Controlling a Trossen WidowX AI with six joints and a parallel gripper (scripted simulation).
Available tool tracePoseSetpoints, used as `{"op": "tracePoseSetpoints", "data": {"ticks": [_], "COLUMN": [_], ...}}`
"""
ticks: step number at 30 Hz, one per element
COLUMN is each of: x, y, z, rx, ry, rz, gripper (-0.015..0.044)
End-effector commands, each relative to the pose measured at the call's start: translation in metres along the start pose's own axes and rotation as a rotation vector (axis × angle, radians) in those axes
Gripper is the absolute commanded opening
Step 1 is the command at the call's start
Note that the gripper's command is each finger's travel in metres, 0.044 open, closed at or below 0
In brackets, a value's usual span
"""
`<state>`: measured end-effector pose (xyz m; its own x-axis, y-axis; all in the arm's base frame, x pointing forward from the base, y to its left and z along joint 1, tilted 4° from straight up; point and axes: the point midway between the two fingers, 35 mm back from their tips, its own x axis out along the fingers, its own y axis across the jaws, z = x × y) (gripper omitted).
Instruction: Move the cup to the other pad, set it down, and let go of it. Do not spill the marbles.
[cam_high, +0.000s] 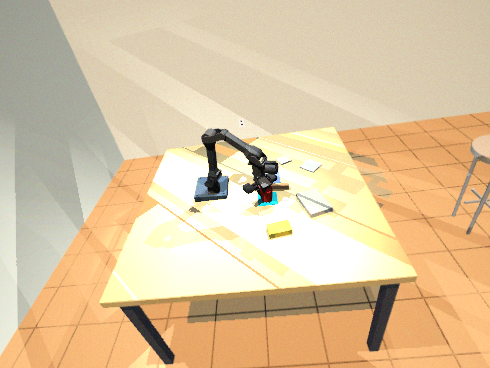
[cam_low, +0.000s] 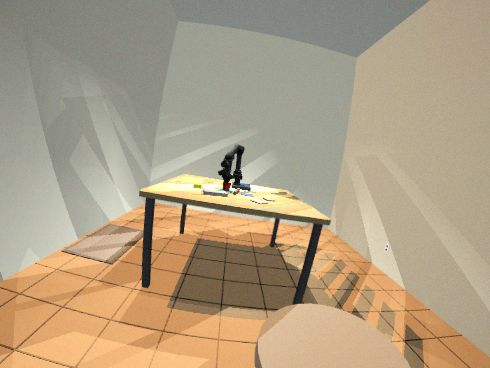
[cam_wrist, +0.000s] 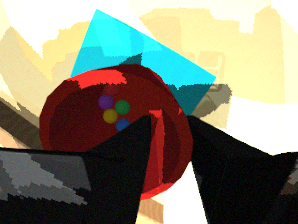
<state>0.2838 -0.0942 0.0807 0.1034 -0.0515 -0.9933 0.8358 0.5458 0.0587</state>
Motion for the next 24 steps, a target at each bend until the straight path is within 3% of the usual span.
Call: {"op": "tracePoseSetpoints", "data": {"ticks": [1,24], "x": [0.0,-0.026], "y": [0.0,0.0], "z": [0.0,0.001], "rx": [0.0,-0.002], "ry": [-0.001,0.004], "rz": [0.001,0.0], "gripper": [0.0128,0.0128]}}
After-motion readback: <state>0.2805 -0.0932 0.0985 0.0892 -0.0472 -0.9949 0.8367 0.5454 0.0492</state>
